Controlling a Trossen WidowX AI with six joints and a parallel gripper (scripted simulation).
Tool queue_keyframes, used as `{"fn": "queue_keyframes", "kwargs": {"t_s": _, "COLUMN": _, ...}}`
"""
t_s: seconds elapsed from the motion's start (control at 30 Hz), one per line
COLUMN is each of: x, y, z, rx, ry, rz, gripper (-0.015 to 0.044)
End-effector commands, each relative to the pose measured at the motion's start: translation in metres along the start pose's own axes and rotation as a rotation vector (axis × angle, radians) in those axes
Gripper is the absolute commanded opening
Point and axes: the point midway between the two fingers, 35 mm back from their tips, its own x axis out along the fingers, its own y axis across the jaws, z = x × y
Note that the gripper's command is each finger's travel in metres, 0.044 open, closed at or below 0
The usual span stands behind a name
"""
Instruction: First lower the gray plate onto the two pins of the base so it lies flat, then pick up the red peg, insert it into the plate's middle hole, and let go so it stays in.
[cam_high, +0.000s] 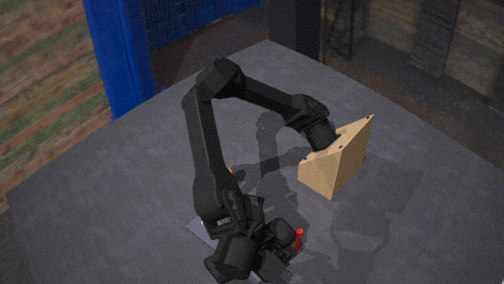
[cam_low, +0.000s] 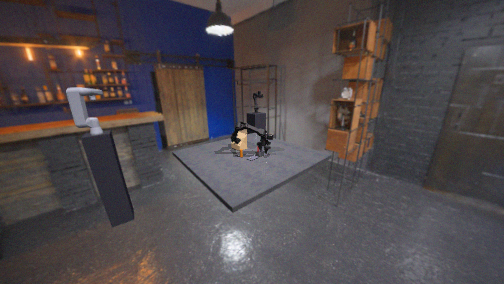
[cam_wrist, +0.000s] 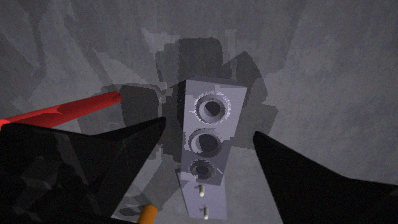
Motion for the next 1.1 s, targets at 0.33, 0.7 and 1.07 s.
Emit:
{"fn": "queue_keyframes", "kwargs": {"t_s": 0.33, "x": 0.020, "y": 0.002, "z": -0.002, "rx": -0.011, "ry": 0.009, "rz": -0.001, "gripper": 0.0440}}
{"fn": "queue_keyframes", "kwargs": {"t_s": 0.7, "x": 0.020, "y": 0.002, "z": -0.002, "rx": -0.011, "ry": 0.009, "rz": -0.001, "gripper": 0.0151}}
{"fn": "queue_keyframes", "kwargs": {"t_s": 1.07, "x": 0.020, "y": 0.002, "z": -0.002, "rx": -0.011, "ry": 0.009, "rz": -0.001, "gripper": 0.0058}}
